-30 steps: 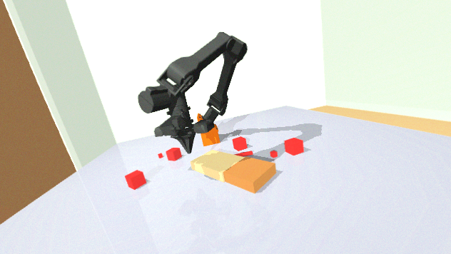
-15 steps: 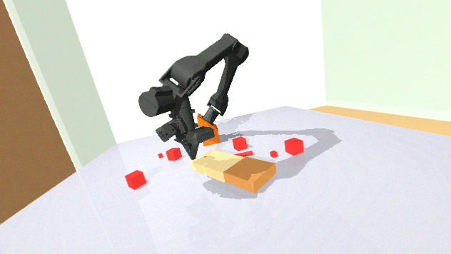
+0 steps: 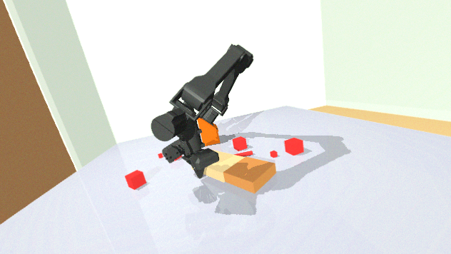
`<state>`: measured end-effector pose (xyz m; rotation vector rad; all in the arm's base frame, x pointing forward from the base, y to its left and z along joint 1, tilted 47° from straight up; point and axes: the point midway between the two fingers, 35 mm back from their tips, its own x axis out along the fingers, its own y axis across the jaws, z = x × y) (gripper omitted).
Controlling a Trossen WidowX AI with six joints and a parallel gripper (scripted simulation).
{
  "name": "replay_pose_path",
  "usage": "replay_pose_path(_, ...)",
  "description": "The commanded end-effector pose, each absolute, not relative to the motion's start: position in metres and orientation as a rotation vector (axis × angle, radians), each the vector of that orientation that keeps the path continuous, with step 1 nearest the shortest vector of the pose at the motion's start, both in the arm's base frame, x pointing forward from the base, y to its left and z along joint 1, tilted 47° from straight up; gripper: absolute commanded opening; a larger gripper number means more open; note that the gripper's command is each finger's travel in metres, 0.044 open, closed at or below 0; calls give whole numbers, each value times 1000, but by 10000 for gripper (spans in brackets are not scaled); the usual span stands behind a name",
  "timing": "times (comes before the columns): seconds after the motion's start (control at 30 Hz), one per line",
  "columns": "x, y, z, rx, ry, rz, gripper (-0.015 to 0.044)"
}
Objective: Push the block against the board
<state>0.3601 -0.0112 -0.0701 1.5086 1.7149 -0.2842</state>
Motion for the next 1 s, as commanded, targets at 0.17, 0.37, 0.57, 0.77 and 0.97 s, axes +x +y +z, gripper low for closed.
replay_pose_path(0.17, 357, -7, -71, 1524, 1709, -291, 0)
replay_pose_path(0.37, 354, -2, -66, 1524, 1710, -291, 0)
replay_pose_path(0.57, 351, 2, -61, 1524, 1710, -291, 0)
replay_pose_path(0.77, 351, 4, -60, 1524, 1710, -291, 0)
replay_pose_path(0.97, 355, -2, -65, 1524, 1710, -291, 0)
